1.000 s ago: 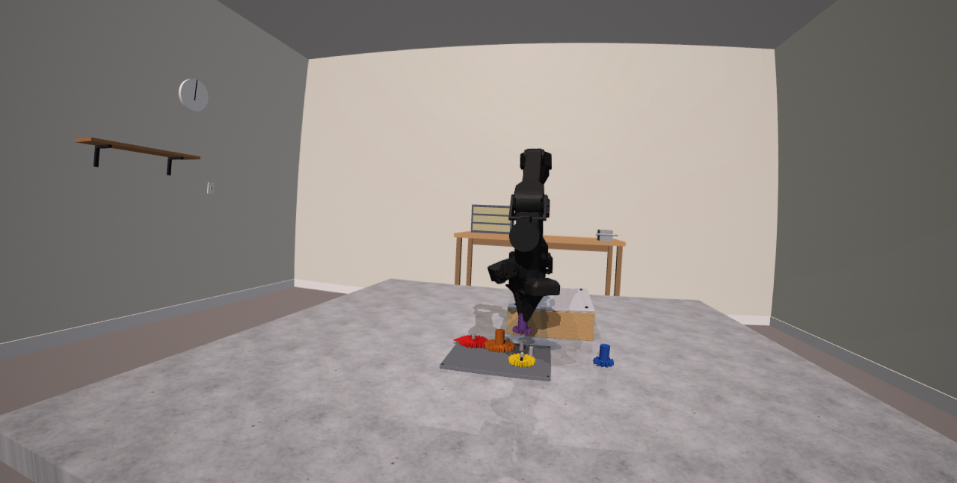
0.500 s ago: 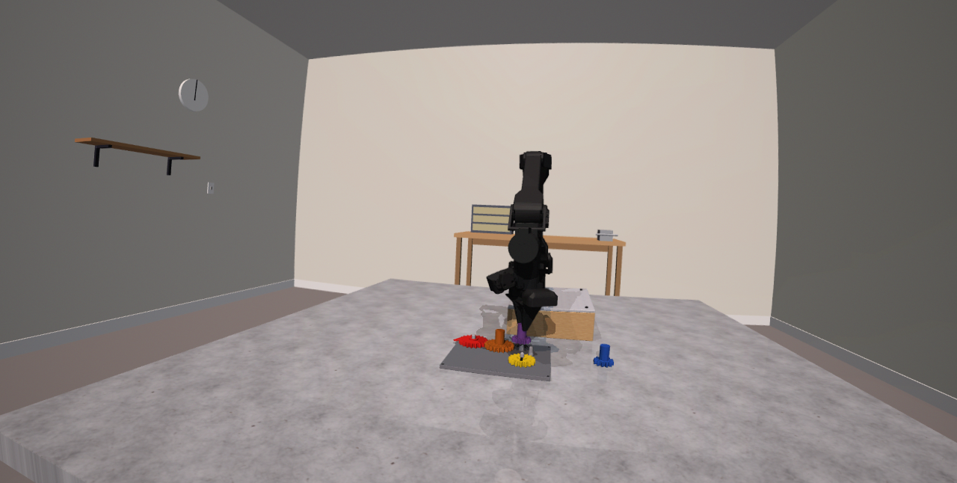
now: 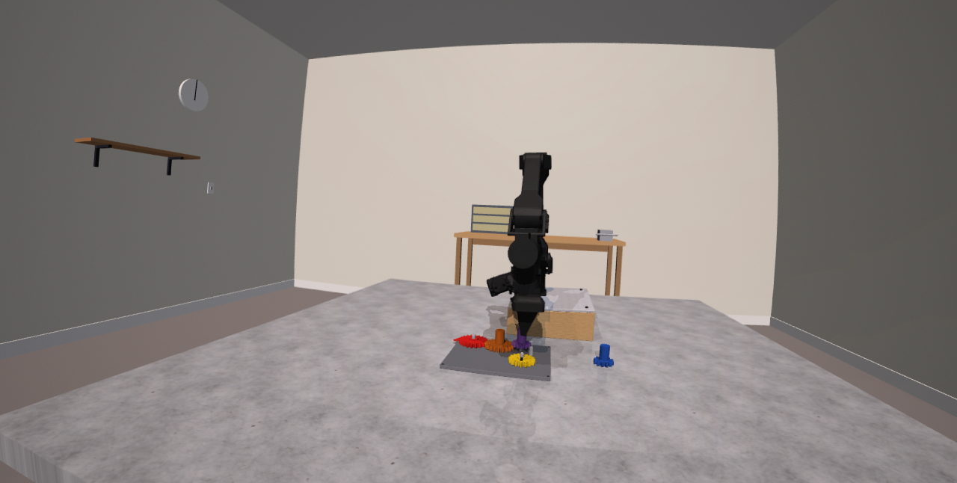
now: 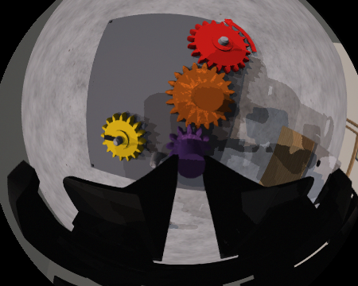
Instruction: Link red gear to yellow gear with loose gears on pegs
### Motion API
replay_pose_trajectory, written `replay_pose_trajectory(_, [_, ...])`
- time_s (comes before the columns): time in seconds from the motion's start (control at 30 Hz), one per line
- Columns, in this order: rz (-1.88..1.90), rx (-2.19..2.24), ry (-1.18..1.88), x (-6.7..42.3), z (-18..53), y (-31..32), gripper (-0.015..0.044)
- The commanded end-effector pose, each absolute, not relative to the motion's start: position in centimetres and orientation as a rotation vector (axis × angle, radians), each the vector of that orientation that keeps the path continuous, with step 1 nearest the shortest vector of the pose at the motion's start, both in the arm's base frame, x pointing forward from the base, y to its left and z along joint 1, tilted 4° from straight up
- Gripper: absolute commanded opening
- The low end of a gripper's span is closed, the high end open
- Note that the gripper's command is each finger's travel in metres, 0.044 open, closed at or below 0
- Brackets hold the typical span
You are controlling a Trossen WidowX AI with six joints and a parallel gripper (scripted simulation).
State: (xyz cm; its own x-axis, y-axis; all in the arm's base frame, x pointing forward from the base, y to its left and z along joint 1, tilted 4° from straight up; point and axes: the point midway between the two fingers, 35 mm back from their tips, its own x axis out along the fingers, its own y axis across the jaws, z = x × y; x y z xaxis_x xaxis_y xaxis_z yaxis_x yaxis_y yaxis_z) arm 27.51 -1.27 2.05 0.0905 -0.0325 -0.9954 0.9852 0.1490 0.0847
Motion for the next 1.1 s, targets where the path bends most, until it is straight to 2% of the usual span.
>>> replay_pose_trajectory(0.0, [-1.052, 1.114, 1.184, 27.57, 1.96, -1.26, 0.0])
replay_pose_trajectory(0.63, [-0.724, 0.749, 1.342, 27.48, 1.74, -1.28, 0.0])
replay_pose_trajectory(1.07, [-0.861, 0.901, 1.284, 27.58, 1.42, -1.18, 0.0])
